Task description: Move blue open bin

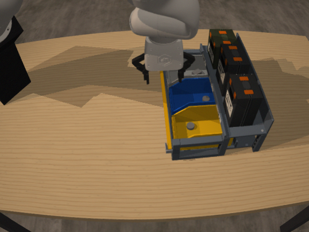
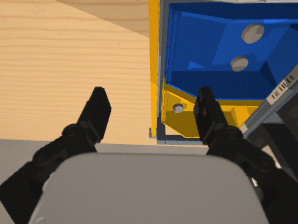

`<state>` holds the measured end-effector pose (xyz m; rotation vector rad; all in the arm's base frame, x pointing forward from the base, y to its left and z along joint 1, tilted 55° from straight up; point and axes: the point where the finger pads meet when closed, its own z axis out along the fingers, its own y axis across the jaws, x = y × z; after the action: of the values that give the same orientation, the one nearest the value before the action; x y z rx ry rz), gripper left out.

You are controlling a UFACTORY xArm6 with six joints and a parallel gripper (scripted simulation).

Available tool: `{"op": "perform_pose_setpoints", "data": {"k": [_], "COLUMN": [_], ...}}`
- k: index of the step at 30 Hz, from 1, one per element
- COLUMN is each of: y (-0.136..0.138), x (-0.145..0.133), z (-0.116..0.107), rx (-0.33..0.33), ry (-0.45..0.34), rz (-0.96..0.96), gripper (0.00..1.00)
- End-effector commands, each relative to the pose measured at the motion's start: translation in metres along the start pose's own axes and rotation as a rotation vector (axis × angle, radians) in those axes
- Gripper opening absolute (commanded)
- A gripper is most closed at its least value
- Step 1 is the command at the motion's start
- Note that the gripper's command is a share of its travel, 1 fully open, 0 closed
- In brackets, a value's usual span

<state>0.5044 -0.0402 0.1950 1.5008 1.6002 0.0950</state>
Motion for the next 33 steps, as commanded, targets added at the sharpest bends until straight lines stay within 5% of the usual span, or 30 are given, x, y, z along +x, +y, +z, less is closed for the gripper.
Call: {"op": "perform_pose_setpoints", "data": {"k": [1, 33], "y": [0.002, 0.002], "x": [0.000, 0.000], "z": [0.000, -0.015], "rx": [-0.005, -0.005], "ry": [0.000, 0.000], "rz": [0.002, 0.001], "gripper": [1.00, 1.00]}}
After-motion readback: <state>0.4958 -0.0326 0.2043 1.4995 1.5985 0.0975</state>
